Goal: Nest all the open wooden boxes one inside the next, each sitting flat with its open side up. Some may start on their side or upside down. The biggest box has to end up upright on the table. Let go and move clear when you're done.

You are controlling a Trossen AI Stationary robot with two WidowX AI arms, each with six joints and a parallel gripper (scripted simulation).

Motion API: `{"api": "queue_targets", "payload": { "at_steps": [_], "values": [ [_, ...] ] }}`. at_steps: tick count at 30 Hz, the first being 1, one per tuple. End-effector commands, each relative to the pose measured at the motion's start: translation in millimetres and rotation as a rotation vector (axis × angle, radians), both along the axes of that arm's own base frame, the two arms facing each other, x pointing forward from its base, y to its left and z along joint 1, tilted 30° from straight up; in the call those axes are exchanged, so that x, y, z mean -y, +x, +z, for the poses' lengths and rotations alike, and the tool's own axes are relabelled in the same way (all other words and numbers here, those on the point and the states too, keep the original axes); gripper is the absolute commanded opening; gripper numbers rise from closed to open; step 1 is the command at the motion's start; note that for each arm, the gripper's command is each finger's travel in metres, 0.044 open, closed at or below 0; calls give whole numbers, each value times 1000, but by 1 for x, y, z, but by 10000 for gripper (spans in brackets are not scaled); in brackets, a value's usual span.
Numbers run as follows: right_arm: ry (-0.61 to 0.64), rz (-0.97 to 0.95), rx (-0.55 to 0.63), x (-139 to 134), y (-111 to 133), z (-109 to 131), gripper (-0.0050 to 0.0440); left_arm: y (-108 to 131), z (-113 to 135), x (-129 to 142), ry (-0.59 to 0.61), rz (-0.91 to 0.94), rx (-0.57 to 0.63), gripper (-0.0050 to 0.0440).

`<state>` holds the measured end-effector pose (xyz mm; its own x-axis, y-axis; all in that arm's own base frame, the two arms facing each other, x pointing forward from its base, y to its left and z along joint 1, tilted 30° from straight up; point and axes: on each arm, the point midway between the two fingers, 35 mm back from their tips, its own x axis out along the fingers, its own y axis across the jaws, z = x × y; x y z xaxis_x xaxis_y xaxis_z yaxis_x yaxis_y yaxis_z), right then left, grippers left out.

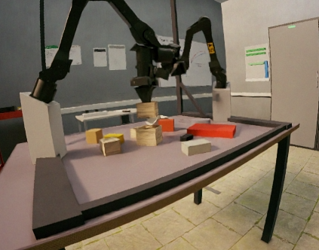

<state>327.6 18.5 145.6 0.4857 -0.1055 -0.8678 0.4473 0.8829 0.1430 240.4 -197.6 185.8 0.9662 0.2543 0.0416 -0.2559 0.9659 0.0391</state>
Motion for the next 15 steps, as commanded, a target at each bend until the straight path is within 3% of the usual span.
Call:
{"api": "queue_targets", "payload": {
  "at_steps": [1,15],
  "values": [
    [36,-59,32,-1,1,8,282,-1,1,1,-1,0,3,400],
    [279,-481,82,-1,1,8,282,-1,1,1,-1,0,3,400]
  ]
}}
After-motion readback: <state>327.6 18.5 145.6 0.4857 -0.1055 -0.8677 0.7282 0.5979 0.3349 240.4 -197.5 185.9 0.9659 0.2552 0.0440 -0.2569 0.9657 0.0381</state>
